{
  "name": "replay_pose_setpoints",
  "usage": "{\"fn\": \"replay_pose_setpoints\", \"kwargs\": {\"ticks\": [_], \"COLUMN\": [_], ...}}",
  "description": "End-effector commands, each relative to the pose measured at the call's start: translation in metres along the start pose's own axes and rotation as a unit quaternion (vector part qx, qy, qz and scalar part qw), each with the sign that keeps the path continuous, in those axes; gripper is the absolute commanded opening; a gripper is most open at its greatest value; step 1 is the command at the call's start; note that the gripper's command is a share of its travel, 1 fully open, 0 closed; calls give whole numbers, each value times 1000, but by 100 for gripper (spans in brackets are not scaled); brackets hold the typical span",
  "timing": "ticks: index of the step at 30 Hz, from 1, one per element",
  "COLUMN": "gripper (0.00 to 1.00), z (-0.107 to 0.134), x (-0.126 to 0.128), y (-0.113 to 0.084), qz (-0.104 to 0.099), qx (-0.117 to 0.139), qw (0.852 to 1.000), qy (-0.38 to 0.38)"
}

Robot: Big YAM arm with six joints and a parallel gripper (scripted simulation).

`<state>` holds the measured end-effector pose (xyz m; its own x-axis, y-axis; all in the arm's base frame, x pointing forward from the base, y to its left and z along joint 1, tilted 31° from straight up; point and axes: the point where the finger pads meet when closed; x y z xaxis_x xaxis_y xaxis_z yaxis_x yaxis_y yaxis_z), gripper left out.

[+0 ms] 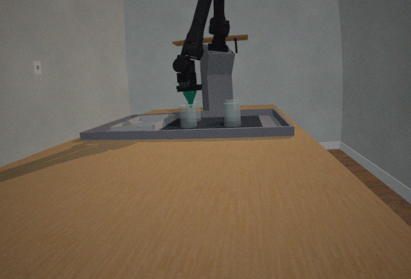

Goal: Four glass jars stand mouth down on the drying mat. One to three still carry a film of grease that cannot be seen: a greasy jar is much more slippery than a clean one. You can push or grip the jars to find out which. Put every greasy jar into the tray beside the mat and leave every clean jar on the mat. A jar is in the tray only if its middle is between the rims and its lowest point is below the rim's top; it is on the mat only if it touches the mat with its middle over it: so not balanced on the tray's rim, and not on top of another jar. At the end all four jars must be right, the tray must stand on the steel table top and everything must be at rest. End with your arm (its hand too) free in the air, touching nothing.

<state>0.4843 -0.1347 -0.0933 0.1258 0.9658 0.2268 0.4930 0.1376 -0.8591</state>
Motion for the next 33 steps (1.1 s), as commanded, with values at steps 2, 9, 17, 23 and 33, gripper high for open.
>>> {"fn": "replay_pose_setpoints", "kwargs": {"ticks": [2,9,17,23,33], "gripper": [0,0,0,0,0], "z": [-6,-7,-7,-8,-9], "x": [5,5,5,5,5], "y": [3,3,3,3,3], "qz": [-2,-2,-2,-2,-2], "qx": [2,2,2,2,2], "qw": [1000,1000,1000,1000,1000], "qy": [0,0,0,0,0]}}
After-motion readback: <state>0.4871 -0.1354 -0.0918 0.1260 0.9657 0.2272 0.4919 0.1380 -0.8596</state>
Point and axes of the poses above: the point where the finger pads meet when closed, its own y axis out along the fingers, its own x axis across the jaws, z = x × y
